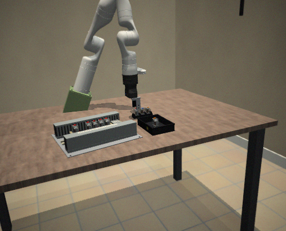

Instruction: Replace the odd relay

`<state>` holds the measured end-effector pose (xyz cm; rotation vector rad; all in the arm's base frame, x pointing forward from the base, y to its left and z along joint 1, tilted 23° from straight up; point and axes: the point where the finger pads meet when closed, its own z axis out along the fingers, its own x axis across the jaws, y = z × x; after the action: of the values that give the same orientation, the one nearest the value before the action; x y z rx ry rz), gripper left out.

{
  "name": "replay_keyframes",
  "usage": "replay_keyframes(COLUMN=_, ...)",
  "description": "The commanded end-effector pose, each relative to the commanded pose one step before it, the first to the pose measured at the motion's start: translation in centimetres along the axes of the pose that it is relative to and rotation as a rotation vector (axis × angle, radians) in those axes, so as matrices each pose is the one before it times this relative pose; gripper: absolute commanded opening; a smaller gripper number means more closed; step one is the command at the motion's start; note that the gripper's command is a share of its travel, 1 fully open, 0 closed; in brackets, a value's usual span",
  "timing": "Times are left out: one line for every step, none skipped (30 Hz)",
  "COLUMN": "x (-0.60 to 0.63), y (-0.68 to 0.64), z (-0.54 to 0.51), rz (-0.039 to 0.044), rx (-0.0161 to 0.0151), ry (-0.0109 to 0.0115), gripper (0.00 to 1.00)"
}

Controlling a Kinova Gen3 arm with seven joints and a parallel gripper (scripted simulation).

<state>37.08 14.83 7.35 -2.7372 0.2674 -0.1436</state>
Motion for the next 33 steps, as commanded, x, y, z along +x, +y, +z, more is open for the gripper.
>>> replay_keyframes(x=-0.08, y=0.054, z=0.335, rz=0.00544, rx=-0.00126, ry=-0.0003, gripper=1.0)
replay_keyframes(x=0.001, y=0.0, z=0.053, rz=0.00036, rx=-0.00007, ry=0.00017, gripper=1.0)
replay_keyframes(x=0.001, y=0.0, z=0.053, rz=0.00036, rx=-0.00007, ry=0.00017, gripper=1.0)
replay_keyframes(x=0.001, y=0.0, z=0.053, rz=0.00036, rx=-0.00007, ry=0.00017, gripper=1.0)
replay_keyframes(x=0.0, y=0.0, z=0.0, rz=0.0, rx=0.0, ry=0.0, gripper=1.0)
replay_keyframes(x=0.0, y=0.0, z=0.0, rz=0.0, rx=0.0, ry=0.0, gripper=1.0)
replay_keyframes(x=0.147, y=-0.102, z=-0.203, rz=-0.00744, rx=0.00165, ry=0.00222, gripper=1.0)
replay_keyframes(x=-0.002, y=0.002, z=0.053, rz=0.00053, rx=-0.00012, ry=-0.00016, gripper=1.0)
replay_keyframes(x=-0.002, y=0.002, z=0.053, rz=0.00053, rx=-0.00012, ry=-0.00016, gripper=1.0)
replay_keyframes(x=-0.002, y=0.002, z=0.053, rz=0.00053, rx=-0.00012, ry=-0.00016, gripper=1.0)
replay_keyframes(x=-0.002, y=0.002, z=0.053, rz=0.00053, rx=-0.00012, ry=-0.00016, gripper=1.0)
replay_keyframes(x=-0.002, y=0.002, z=0.053, rz=0.00053, rx=-0.00012, ry=-0.00016, gripper=1.0)
replay_keyframes(x=-0.002, y=0.002, z=0.053, rz=0.00053, rx=-0.00012, ry=-0.00016, gripper=1.0)
replay_keyframes(x=-0.002, y=0.002, z=0.053, rz=0.00053, rx=-0.00012, ry=-0.00016, gripper=1.0)
replay_keyframes(x=-0.002, y=0.002, z=0.053, rz=0.00053, rx=-0.00012, ry=-0.00016, gripper=1.0)
replay_keyframes(x=-0.002, y=0.002, z=0.053, rz=0.00053, rx=-0.00012, ry=-0.00016, gripper=1.0)
replay_keyframes(x=-0.002, y=0.002, z=0.053, rz=0.00053, rx=-0.00012, ry=-0.00016, gripper=1.0)
replay_keyframes(x=-0.002, y=0.002, z=0.053, rz=0.00053, rx=-0.00012, ry=-0.00016, gripper=1.0)
replay_keyframes(x=-0.002, y=0.002, z=0.053, rz=0.00053, rx=-0.00012, ry=-0.00016, gripper=1.0)
replay_keyframes(x=-0.002, y=0.002, z=0.053, rz=0.00053, rx=-0.00012, ry=-0.00016, gripper=1.0)
replay_keyframes(x=-0.002, y=0.002, z=0.053, rz=0.00053, rx=-0.00012, ry=-0.00016, gripper=1.0)
replay_keyframes(x=0.0, y=0.0, z=0.0, rz=0.0, rx=0.0, ry=0.0, gripper=1.0)
replay_keyframes(x=0.0, y=0.0, z=0.0, rz=0.0, rx=0.0, ry=0.0, gripper=1.0)
replay_keyframes(x=-0.027, y=-0.053, z=-0.182, rz=-0.0087, rx=0.00112, ry=-0.00015, gripper=1.0)
replay_keyframes(x=-0.001, y=0.003, z=0.053, rz=0.00062, rx=-0.00008, ry=0.00001, gripper=1.0)
replay_keyframes(x=-0.001, y=0.003, z=0.053, rz=0.00062, rx=-0.00008, ry=0.00001, gripper=1.0)
replay_keyframes(x=-0.001, y=0.003, z=0.053, rz=0.00062, rx=-0.00008, ry=0.00001, gripper=1.0)
replay_keyframes(x=-0.001, y=0.003, z=0.053, rz=0.00062, rx=-0.00008, ry=0.00001, gripper=1.0)
replay_keyframes(x=-0.001, y=0.003, z=0.053, rz=0.00062, rx=-0.00008, ry=0.00001, gripper=1.0)
replay_keyframes(x=-0.001, y=0.003, z=0.053, rz=0.00062, rx=-0.00008, ry=0.00001, gripper=1.0)
replay_keyframes(x=-0.001, y=0.003, z=0.053, rz=0.00062, rx=-0.00008, ry=0.00001, gripper=1.0)
replay_keyframes(x=-0.001, y=0.003, z=0.053, rz=0.00062, rx=-0.00008, ry=0.00001, gripper=1.0)
replay_keyframes(x=-0.001, y=0.003, z=0.053, rz=0.00062, rx=-0.00008, ry=0.00001, gripper=1.0)
